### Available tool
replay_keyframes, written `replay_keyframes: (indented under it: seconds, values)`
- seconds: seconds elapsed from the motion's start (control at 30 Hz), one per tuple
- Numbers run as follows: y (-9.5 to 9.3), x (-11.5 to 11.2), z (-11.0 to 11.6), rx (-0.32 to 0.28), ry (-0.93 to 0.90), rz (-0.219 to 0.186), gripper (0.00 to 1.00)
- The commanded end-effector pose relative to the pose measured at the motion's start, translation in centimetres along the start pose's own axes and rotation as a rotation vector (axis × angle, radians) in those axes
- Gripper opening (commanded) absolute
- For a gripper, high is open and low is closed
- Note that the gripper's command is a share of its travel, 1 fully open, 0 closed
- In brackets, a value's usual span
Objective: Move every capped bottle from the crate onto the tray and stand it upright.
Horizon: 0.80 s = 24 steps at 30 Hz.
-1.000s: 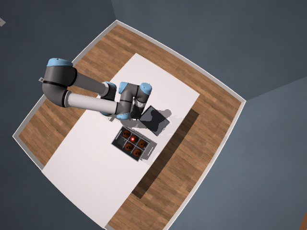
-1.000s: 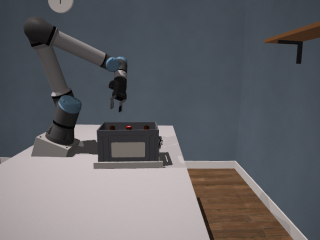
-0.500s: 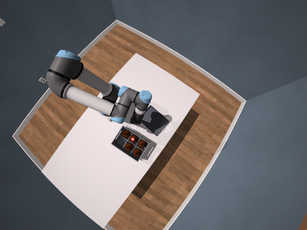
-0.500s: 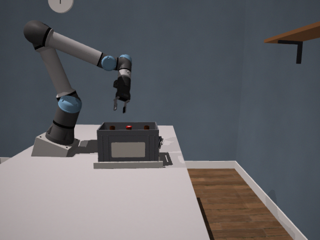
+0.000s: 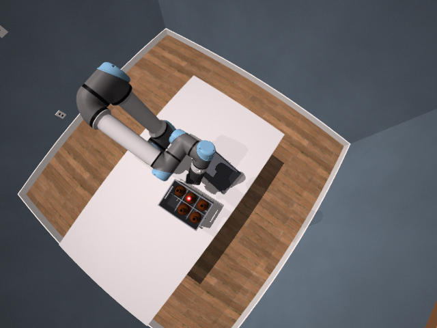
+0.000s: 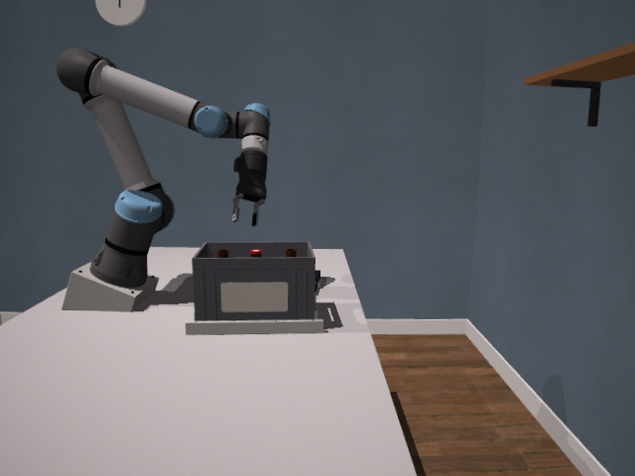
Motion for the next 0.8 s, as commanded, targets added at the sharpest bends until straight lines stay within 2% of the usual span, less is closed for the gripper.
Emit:
replay_keyframes:
  seconds: [0.0,0.1,0.13,0.6,0.67,0.7,0.77]
  values:
    - [-0.8,0.2,2.1,0.054,-0.046,0.027,1.0]
    - [-0.9,0.2,2.5,0.062,-0.055,0.031,1.0]
    - [-0.6,0.1,1.8,0.036,-0.042,0.017,1.0]
    - [-2.7,-0.1,7.0,0.156,-0.163,0.072,1.0]
    - [-2.7,-0.1,7.0,0.156,-0.163,0.072,1.0]
    - [-2.4,-0.2,6.2,0.131,-0.15,0.059,1.0]
    - [-2.7,-0.4,6.9,0.148,-0.167,0.067,1.0]
Point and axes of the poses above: the point where the finger pads meet when closed, its own y axis back along the fingers, its own x axis across the jaws, z = x × y, the point moved 9 cm from there along y, back along the fingers, and after that the axes turned 5 degrees about y, right-handed, at the moved point
